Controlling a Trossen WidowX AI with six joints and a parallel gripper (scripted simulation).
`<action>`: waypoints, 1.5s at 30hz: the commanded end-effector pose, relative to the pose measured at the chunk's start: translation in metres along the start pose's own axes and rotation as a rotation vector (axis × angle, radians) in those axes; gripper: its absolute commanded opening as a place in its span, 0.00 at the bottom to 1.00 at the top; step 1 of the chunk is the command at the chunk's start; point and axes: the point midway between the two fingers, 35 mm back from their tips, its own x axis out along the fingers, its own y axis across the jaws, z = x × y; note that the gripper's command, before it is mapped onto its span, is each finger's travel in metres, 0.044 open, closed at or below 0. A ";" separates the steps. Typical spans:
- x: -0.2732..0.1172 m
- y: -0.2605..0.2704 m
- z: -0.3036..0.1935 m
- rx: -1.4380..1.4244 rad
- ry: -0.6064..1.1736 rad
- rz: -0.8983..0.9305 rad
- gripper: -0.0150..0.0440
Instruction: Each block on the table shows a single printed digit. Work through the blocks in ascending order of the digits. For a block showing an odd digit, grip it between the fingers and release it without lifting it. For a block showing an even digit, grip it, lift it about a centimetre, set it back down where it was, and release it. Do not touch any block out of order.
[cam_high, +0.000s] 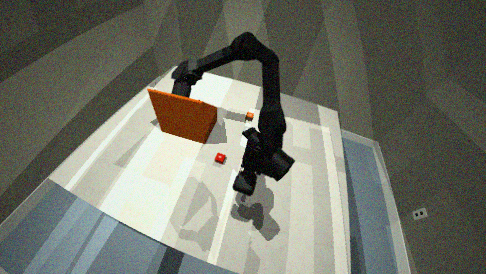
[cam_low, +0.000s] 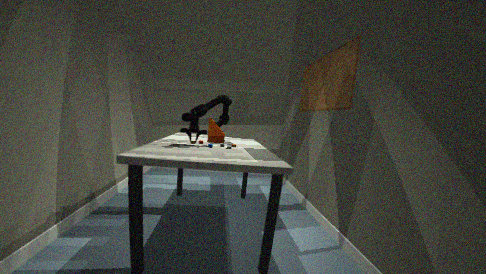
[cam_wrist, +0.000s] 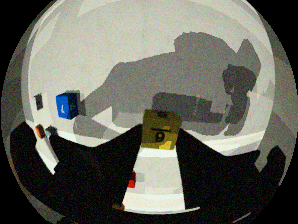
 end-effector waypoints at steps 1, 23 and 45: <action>-0.003 0.000 0.001 -0.007 0.001 -0.005 0.46; 0.012 0.000 0.000 -0.007 0.001 -0.004 0.46; -0.020 0.000 0.001 -0.007 0.001 -0.006 0.93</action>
